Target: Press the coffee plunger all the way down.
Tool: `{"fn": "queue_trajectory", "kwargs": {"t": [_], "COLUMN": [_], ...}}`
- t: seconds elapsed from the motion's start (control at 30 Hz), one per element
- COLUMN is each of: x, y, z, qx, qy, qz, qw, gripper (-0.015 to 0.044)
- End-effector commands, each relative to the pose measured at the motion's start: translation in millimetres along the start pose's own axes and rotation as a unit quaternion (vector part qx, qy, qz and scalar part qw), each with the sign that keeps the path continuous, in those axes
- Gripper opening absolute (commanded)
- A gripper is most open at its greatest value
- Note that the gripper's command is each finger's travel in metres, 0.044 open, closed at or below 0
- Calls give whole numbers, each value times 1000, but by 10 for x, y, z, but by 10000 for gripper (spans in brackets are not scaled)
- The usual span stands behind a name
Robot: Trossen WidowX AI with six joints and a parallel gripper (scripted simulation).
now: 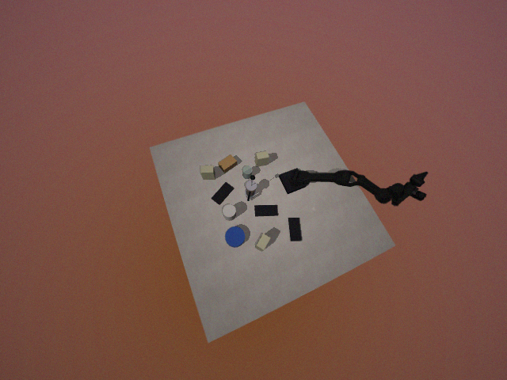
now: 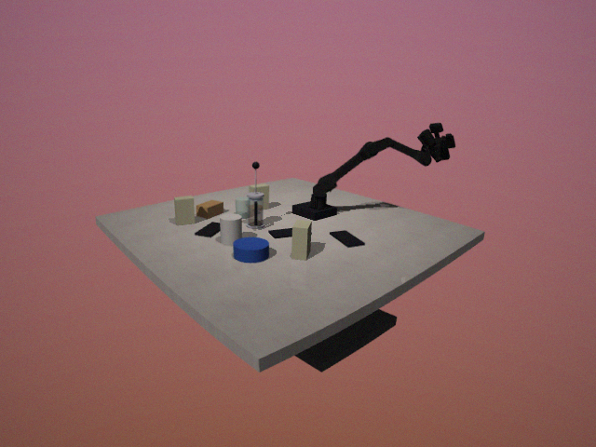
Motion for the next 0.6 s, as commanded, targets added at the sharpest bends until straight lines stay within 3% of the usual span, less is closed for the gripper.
{"fn": "queue_trajectory", "kwargs": {"t": [0.0, 0.17, 0.57], "x": [6, 107, 696], "y": [8, 293, 1617], "z": [8, 280, 1151], "qx": [-2, -42, -212], "qy": [1, 23, 122], "qz": [-1, -29, -156], "qw": [1000, 998, 957], "gripper": [426, 440, 440]}}
Point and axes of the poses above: the point midway between the two fingers, 35 mm back from their tips, its own y axis back along the fingers, its own x axis across the jaws, z = x × y, the point moved 6 cm from there along y, back along the fingers, and after that the axes turned 15 degrees about y, right-handed, at the moved point
